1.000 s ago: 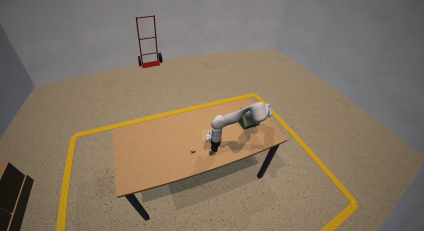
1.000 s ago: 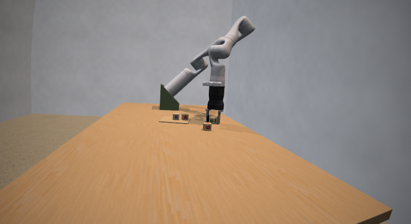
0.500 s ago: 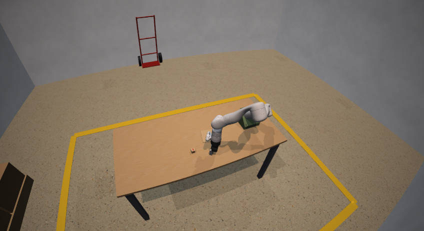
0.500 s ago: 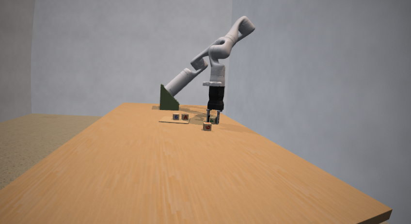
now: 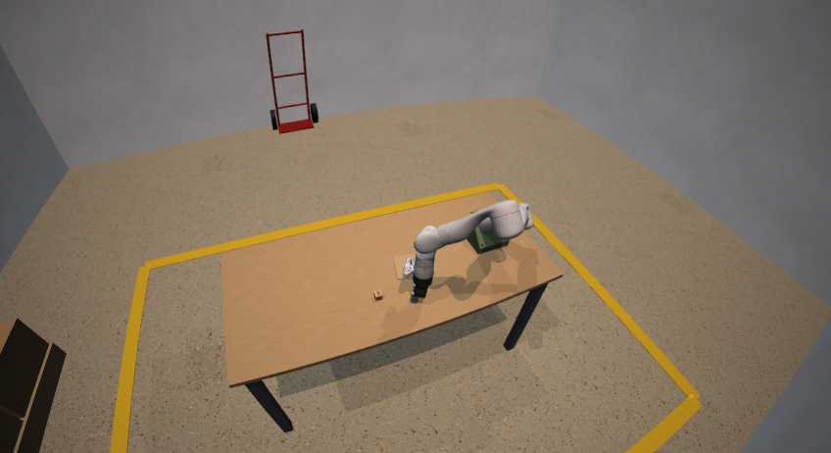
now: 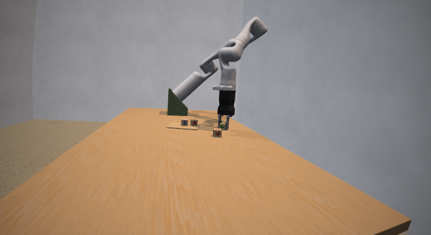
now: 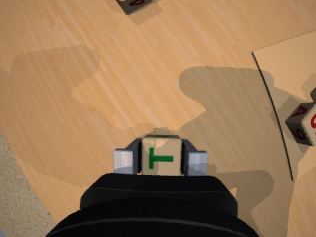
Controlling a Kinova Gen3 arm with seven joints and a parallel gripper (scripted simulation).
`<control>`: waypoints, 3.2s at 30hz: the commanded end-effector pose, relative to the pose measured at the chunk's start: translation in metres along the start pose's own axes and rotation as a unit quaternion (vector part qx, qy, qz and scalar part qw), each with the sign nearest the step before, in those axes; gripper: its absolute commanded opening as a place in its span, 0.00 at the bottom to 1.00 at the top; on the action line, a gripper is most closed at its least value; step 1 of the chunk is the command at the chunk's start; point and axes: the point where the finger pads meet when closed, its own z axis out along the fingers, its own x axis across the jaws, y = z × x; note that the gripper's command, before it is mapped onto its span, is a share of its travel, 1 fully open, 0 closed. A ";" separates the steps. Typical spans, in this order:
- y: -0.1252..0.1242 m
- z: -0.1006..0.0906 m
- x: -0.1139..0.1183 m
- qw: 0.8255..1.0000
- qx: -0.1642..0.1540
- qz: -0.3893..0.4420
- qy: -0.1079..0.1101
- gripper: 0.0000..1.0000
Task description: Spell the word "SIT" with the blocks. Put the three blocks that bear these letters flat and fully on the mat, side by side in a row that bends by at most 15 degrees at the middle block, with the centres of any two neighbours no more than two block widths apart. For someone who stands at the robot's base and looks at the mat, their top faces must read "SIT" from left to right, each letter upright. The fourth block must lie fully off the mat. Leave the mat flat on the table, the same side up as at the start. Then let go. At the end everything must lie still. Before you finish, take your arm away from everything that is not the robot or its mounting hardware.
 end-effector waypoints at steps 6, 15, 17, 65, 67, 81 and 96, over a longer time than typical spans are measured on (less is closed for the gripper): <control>0.001 0.002 -0.001 1.000 0.000 -0.003 -0.001 0.57; 0.001 0.002 -0.001 1.000 0.000 -0.003 -0.001 0.57; 0.001 0.002 -0.001 1.000 0.000 -0.003 -0.001 0.57; 0.001 -0.098 -0.002 1.000 0.000 -0.004 -0.002 0.57; 0.001 -0.098 -0.002 1.000 0.000 -0.004 -0.002 0.57; 0.001 -0.098 -0.002 1.000 0.000 -0.004 -0.002 0.57; -0.008 -0.099 0.009 1.000 0.001 0.021 -0.001 0.57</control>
